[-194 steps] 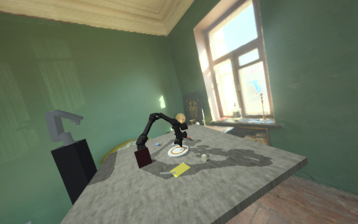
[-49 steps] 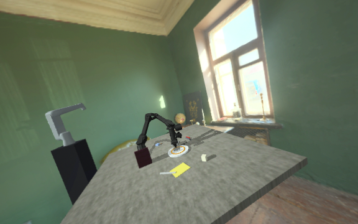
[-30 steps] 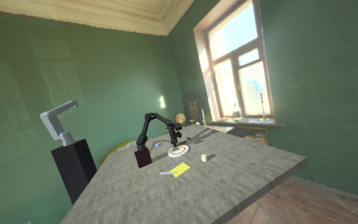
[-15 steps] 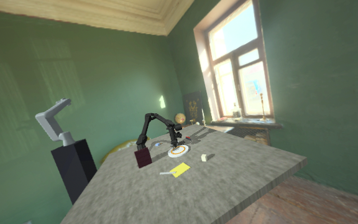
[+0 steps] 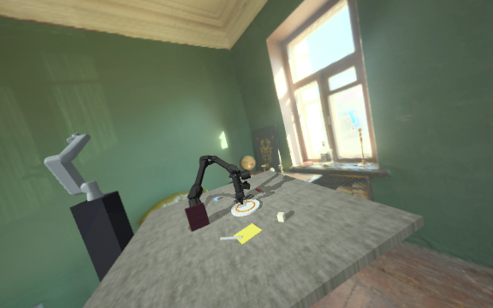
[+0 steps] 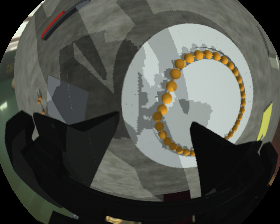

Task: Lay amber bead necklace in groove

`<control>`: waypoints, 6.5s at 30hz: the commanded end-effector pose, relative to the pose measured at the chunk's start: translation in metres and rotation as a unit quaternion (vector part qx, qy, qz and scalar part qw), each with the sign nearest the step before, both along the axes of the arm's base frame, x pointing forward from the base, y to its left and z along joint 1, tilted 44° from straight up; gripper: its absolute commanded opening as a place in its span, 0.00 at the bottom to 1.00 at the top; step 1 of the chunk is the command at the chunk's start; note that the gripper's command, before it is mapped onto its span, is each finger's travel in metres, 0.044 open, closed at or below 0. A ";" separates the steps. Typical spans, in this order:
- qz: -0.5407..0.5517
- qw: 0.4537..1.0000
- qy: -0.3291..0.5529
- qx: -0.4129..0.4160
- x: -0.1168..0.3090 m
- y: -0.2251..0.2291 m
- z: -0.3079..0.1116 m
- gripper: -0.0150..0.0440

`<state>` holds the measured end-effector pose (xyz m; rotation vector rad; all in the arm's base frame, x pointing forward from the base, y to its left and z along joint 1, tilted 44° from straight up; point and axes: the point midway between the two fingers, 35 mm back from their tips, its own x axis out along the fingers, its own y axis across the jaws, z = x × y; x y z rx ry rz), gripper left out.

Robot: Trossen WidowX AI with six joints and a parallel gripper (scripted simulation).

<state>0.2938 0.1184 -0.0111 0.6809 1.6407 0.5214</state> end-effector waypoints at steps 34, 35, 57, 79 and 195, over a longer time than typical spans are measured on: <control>-0.095 0.992 0.087 -0.013 0.049 -0.033 0.011 0.46; -0.095 0.992 0.087 -0.013 0.049 -0.033 0.011 0.46; -0.095 0.992 0.084 -0.012 0.047 -0.014 -0.009 0.46; -0.093 0.992 0.083 -0.015 0.046 -0.007 -0.015 0.25; -0.095 0.992 0.087 -0.013 0.047 -0.009 -0.009 1.00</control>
